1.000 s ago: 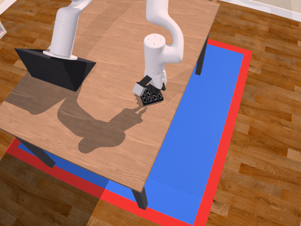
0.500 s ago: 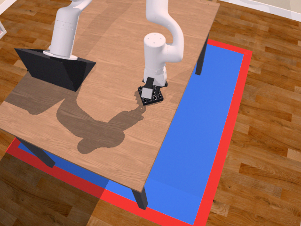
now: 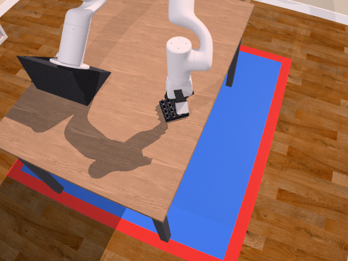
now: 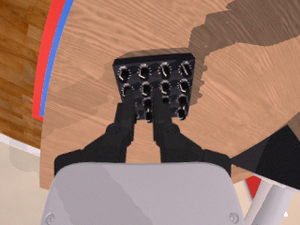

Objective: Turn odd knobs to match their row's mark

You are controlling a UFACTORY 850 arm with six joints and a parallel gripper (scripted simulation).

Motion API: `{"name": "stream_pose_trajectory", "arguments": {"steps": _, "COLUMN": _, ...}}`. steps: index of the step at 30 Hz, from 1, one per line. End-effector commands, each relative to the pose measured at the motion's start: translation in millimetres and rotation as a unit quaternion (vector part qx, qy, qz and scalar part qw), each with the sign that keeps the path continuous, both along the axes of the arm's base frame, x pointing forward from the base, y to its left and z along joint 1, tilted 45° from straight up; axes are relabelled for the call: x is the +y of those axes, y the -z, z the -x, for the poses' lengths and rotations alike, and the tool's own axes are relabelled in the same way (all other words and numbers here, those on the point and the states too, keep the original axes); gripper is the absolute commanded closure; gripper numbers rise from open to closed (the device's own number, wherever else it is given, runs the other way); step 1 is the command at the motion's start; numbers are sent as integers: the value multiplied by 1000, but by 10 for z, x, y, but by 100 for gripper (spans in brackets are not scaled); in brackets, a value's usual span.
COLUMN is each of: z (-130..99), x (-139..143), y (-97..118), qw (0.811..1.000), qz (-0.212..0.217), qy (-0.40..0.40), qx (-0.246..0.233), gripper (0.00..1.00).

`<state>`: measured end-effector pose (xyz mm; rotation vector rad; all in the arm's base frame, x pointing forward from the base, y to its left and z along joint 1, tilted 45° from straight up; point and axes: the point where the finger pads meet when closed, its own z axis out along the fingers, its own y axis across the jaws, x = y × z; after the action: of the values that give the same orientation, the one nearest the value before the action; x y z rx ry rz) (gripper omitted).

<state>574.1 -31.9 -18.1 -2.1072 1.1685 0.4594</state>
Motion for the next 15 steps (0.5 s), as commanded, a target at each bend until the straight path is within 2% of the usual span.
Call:
{"name": "stream_pose_trajectory", "arguments": {"steps": 1, "z": -7, "x": -18, "y": -17, "qw": 997, "qz": 0, "qy": -48, "qx": -57, "gripper": 81}}
{"name": "stream_pose_trajectory", "arguments": {"steps": 7, "z": -7, "x": -30, "y": -29, "qw": 989, "qz": 2, "qy": -100, "qx": -108, "gripper": 81}}
{"name": "stream_pose_trajectory", "arguments": {"steps": 15, "z": -7, "x": -32, "y": -30, "qw": 988, "qz": 2, "qy": -107, "qx": -115, "gripper": 81}}
